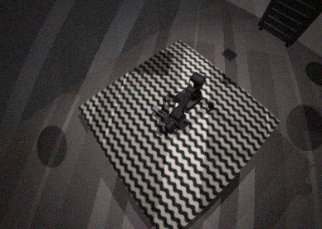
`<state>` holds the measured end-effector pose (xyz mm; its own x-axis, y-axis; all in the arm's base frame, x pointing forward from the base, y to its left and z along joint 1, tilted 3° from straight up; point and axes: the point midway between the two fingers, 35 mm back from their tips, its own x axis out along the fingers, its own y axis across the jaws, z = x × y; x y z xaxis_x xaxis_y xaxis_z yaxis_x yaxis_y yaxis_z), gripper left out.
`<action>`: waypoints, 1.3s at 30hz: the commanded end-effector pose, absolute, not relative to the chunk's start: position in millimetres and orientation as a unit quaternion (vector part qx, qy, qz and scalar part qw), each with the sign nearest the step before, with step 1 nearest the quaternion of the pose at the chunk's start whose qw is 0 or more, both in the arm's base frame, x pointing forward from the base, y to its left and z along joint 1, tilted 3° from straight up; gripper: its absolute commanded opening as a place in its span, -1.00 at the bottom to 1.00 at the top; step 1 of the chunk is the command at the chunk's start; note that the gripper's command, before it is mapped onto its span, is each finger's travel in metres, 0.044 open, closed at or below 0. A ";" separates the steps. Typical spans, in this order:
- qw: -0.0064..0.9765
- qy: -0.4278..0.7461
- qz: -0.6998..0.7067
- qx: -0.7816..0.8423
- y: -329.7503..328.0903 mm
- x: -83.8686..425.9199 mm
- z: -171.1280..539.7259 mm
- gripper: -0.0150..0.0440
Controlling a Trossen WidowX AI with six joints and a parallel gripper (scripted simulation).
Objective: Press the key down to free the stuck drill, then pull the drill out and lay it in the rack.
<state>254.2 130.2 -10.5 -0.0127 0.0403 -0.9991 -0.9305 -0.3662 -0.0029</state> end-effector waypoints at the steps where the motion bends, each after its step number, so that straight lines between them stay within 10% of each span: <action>1: 0.409 0.389 0.597 -0.571 136.4 252.1 -10.8 -0.49; 13: 0.409 0.389 0.597 -0.570 153.1 245.8 -9.9 -0.49; 30: 0.409 0.389 0.597 -0.570 144.6 248.9 -10.9 1.00; 39: 0.409 0.389 0.597 -0.570 139.8 251.4 -12.0 1.00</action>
<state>251.4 141.4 -10.2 -0.0096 0.0434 -0.9990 -0.9329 -0.3600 -0.0067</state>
